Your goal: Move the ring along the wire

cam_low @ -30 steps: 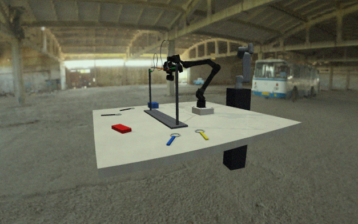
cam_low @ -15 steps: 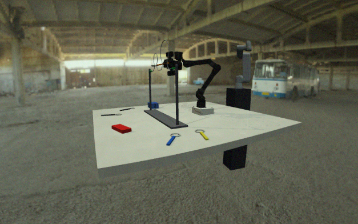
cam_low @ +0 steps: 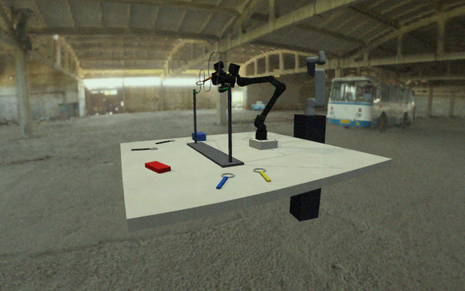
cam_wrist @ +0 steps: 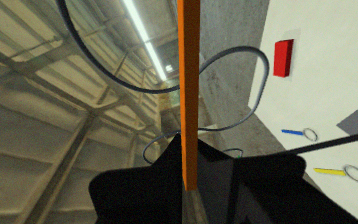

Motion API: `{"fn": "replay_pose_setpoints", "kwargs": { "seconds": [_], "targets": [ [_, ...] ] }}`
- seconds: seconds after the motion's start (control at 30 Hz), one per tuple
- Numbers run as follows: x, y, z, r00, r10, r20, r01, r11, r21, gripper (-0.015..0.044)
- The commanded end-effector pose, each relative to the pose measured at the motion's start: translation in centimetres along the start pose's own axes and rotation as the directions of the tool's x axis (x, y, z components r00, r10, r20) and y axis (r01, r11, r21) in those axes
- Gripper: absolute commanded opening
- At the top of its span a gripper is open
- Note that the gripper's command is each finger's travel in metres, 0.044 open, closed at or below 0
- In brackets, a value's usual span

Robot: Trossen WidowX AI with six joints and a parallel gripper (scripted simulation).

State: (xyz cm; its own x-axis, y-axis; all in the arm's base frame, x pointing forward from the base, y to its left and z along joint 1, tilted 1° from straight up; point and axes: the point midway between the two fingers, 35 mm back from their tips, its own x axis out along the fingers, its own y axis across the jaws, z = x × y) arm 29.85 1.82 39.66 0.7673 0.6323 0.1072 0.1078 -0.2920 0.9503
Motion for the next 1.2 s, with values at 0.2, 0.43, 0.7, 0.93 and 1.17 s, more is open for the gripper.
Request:
{"fn": "replay_pose_setpoints", "kwargs": {
  "seconds": [0.2, 0.43, 0.7, 0.93, 1.17],
  "targets": [
    [-0.1, 1.5, 0.0, 1.000, 0.009, -0.007, -0.008, 1.000, 0.024, -0.0150],
    [-0.2, 1.5, 0.1, 1.000, -0.025, -0.004, 0.025, 0.999, -0.027, -0.0150],
    [-0.2, 0.9, 0.1, 0.996, -0.090, 0.007, 0.091, 0.987, -0.136, -0.0150],
    [-0.2, 0.2, 0.3, 0.987, -0.156, 0.028, 0.158, 0.956, -0.246, -0.0150],
    [-0.3, -0.7, 0.6, 0.972, -0.225, 0.059, 0.231, 0.903, -0.362, -0.0150]
  ]
}}
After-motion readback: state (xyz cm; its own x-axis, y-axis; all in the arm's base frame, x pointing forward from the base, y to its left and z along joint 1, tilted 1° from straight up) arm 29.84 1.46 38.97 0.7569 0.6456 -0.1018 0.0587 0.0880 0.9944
